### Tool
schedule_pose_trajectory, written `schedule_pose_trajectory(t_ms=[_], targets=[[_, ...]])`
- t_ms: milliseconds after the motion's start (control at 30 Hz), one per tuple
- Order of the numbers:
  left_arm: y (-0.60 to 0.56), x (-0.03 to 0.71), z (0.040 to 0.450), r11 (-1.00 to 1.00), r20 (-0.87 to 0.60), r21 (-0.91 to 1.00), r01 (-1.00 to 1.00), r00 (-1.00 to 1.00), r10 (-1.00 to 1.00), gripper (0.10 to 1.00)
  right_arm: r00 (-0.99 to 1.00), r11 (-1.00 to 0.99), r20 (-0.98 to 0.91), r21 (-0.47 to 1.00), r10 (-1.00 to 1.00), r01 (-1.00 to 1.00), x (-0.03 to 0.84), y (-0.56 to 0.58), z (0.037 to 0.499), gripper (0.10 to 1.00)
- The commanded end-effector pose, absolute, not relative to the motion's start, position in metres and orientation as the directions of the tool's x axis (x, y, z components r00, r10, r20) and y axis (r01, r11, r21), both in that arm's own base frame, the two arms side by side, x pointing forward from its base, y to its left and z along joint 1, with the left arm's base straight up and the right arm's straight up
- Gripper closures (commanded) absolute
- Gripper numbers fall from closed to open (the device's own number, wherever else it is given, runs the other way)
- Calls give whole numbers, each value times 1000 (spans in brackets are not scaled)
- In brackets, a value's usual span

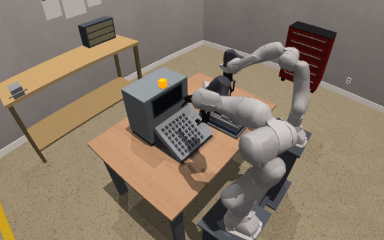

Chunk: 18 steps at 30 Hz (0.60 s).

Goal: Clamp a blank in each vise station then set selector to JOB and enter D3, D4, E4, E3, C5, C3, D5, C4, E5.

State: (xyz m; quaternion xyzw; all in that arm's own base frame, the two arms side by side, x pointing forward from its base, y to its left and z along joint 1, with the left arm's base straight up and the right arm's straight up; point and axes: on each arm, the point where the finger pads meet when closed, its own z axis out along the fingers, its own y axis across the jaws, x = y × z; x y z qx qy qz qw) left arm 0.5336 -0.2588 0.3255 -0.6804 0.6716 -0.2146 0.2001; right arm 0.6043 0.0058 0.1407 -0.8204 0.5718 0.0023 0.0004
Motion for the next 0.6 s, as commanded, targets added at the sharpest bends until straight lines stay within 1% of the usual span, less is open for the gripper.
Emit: schedule_pose_trajectory(t_ms=[0,233,567], targets=[[-259,534,326,-18,24,-561,-828,6,-1000,98,317,-317,0,0,-948,-948,605,6,141,638],[-259,534,326,-18,24,-561,-828,6,-1000,98,317,-317,0,0,-948,-948,605,6,137,638],[-259,534,326,-18,24,-561,-828,6,-1000,98,317,-317,0,0,-948,-948,605,6,105,638]])
